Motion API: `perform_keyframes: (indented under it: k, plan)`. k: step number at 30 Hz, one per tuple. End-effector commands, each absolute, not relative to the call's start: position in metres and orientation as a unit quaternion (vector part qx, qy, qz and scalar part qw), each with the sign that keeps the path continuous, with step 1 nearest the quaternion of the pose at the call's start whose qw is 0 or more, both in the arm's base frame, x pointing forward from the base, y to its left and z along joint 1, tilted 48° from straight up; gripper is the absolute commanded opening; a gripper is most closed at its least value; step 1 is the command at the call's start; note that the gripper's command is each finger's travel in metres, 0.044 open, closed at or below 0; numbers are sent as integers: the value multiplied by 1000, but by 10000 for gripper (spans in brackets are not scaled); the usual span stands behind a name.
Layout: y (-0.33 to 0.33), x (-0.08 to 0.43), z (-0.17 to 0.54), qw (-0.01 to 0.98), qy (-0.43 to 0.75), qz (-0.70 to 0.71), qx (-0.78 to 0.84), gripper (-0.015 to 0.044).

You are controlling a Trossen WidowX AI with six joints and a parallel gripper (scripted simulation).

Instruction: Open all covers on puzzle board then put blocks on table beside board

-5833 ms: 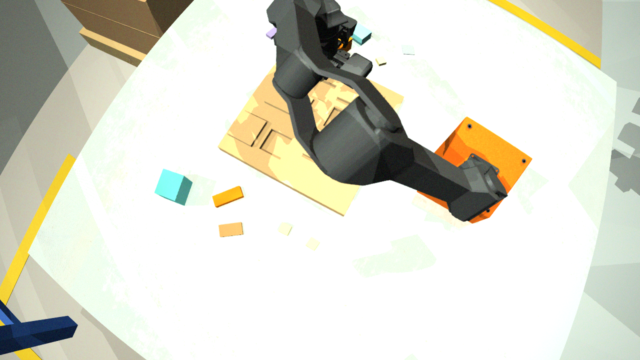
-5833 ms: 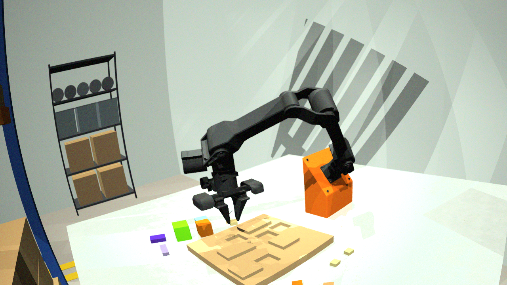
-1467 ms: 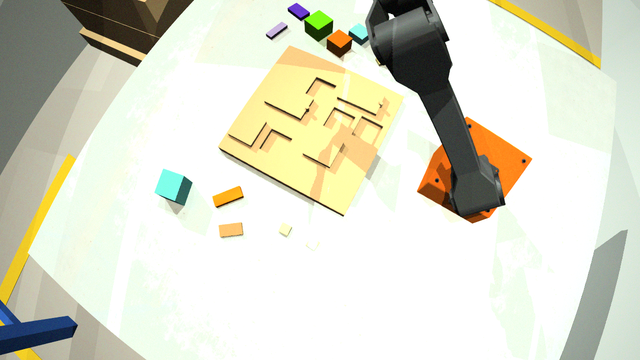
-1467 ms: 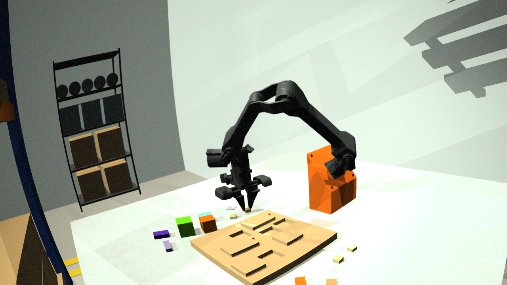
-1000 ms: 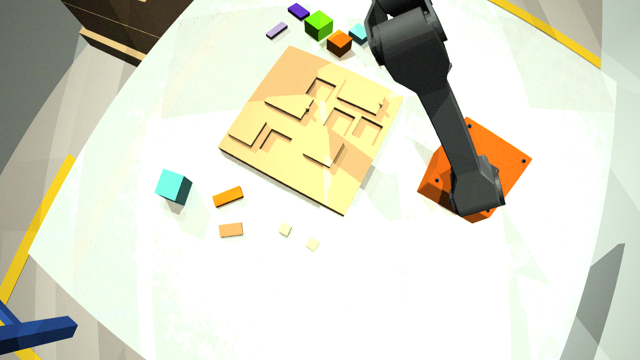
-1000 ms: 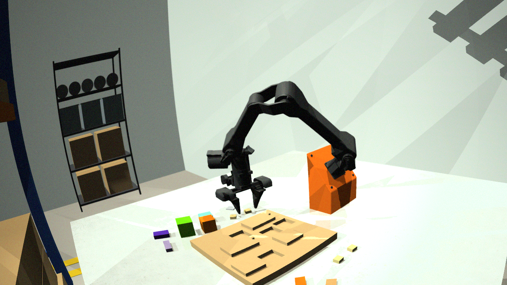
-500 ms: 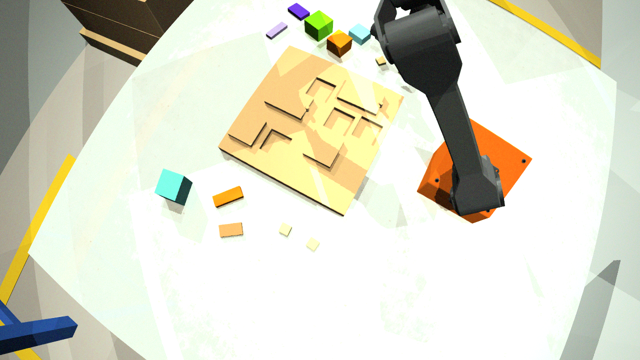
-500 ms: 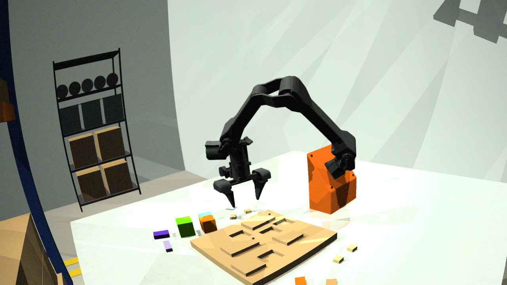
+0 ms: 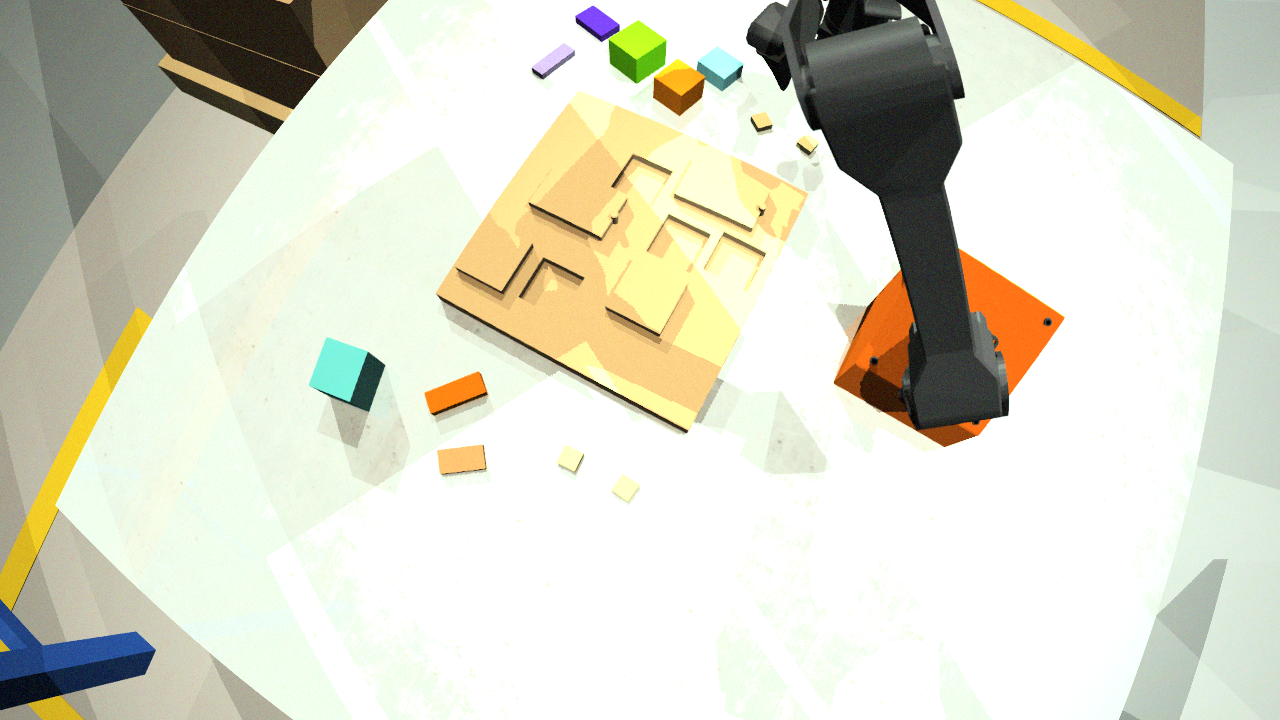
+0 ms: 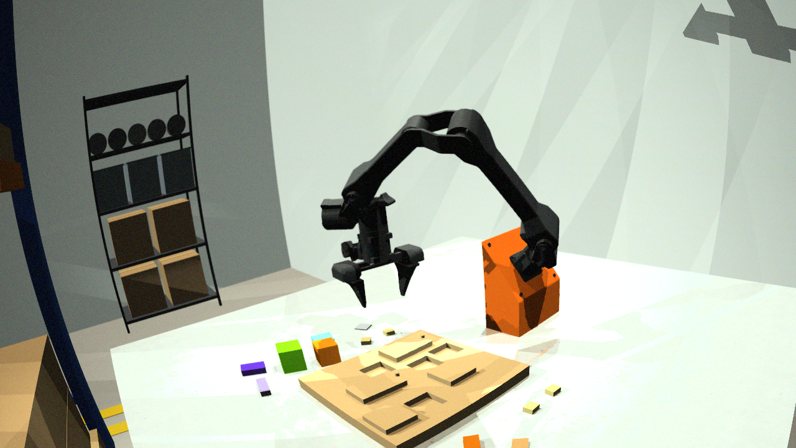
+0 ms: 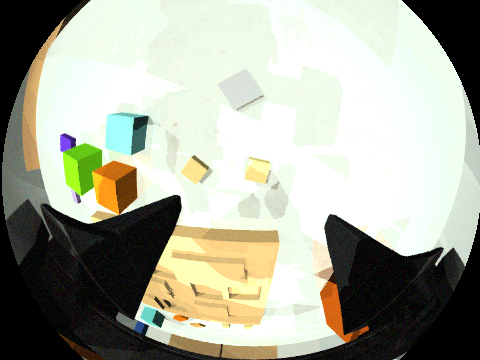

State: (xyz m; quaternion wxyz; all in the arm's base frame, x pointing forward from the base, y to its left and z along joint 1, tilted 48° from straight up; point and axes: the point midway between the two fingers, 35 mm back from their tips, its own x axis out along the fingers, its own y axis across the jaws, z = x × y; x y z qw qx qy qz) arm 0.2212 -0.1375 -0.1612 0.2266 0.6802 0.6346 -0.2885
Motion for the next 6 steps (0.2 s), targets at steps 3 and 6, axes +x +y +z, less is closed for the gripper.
perform_keyframes:
  k: [3, 6]
  plan:
    - [-150, 225, -148, 331, 622, -262, 660, 440]
    - [-160, 229, -133, 452, 598, -233, 620, 440]
